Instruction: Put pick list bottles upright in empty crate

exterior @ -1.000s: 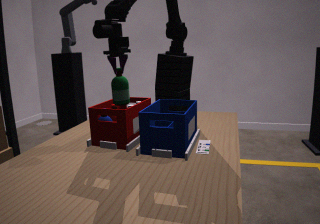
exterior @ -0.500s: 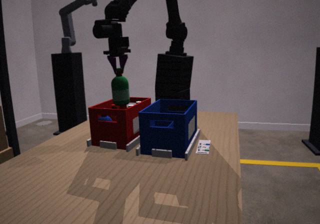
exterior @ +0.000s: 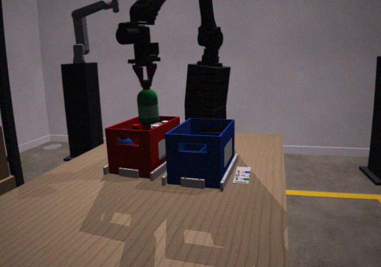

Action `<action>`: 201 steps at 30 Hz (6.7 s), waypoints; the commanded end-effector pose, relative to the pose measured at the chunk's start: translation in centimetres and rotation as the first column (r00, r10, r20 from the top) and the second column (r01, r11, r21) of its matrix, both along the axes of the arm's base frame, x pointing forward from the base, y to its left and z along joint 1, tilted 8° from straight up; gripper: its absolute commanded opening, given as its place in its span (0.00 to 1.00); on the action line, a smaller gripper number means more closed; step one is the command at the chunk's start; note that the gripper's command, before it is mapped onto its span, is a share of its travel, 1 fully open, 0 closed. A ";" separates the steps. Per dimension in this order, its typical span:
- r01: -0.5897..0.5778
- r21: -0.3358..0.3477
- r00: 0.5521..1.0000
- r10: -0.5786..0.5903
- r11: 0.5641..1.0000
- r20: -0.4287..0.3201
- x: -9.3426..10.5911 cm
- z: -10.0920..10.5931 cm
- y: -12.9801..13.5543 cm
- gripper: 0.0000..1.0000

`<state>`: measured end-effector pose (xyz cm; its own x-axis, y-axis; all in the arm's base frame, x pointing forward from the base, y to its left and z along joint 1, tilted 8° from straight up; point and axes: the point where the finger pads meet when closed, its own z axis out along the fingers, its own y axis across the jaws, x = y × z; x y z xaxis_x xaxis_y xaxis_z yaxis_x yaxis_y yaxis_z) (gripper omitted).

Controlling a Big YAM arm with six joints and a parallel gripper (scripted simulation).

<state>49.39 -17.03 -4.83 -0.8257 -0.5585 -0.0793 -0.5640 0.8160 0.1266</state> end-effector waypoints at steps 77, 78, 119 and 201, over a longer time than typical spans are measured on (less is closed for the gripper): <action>0.010 -0.032 0.994 -0.007 0.999 0.106 -5.0 5.1 10.9 0.00; 0.011 -0.033 0.993 -0.007 0.999 0.115 -4.6 5.4 10.9 0.00; 0.035 -0.025 0.996 -0.032 0.999 0.087 -9.7 4.3 15.5 0.00; 0.016 -0.026 0.993 -0.013 1.000 0.117 -9.0 3.2 16.0 0.00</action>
